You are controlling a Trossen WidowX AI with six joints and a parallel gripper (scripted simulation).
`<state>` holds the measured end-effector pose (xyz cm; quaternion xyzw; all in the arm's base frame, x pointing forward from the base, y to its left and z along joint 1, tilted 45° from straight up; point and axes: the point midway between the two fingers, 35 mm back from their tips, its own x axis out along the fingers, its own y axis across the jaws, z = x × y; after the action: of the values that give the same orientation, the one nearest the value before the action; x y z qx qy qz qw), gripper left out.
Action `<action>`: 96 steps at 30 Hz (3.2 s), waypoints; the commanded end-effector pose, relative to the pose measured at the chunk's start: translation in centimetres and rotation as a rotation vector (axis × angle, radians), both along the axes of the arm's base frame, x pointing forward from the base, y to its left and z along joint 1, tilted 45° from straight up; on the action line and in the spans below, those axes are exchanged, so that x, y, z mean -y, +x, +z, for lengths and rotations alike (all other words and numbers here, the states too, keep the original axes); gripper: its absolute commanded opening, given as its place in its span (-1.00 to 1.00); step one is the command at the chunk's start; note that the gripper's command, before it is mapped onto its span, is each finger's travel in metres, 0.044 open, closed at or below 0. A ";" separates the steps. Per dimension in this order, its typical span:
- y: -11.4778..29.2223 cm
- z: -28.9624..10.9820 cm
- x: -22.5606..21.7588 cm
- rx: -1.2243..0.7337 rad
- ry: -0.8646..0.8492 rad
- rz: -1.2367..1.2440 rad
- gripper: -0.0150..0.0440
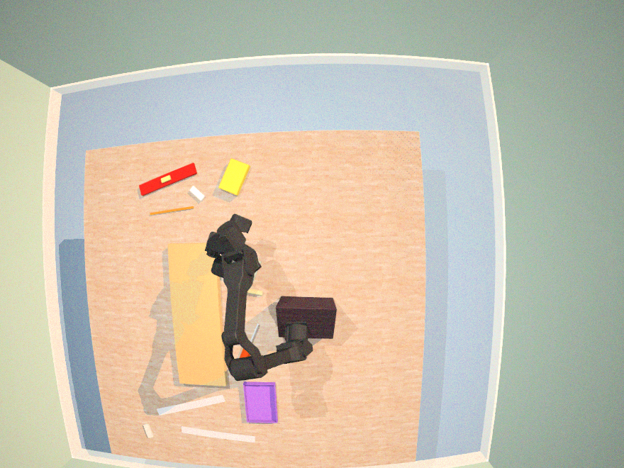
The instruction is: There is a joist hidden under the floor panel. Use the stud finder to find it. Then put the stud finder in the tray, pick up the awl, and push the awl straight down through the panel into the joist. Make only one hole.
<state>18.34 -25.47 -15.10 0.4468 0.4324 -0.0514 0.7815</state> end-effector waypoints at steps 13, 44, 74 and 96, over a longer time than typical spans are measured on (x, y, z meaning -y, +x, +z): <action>-0.9 0.0 -11.0 -0.202 0.158 0.225 1.00; 0.5 -2.6 -13.4 -0.200 0.159 0.226 1.00; 0.6 -3.5 -14.4 -0.199 0.161 0.226 0.33; 0.3 -0.6 -10.9 -0.203 0.156 0.224 -0.49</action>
<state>18.38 -12.39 -16.95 0.4567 0.5649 0.0306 0.6866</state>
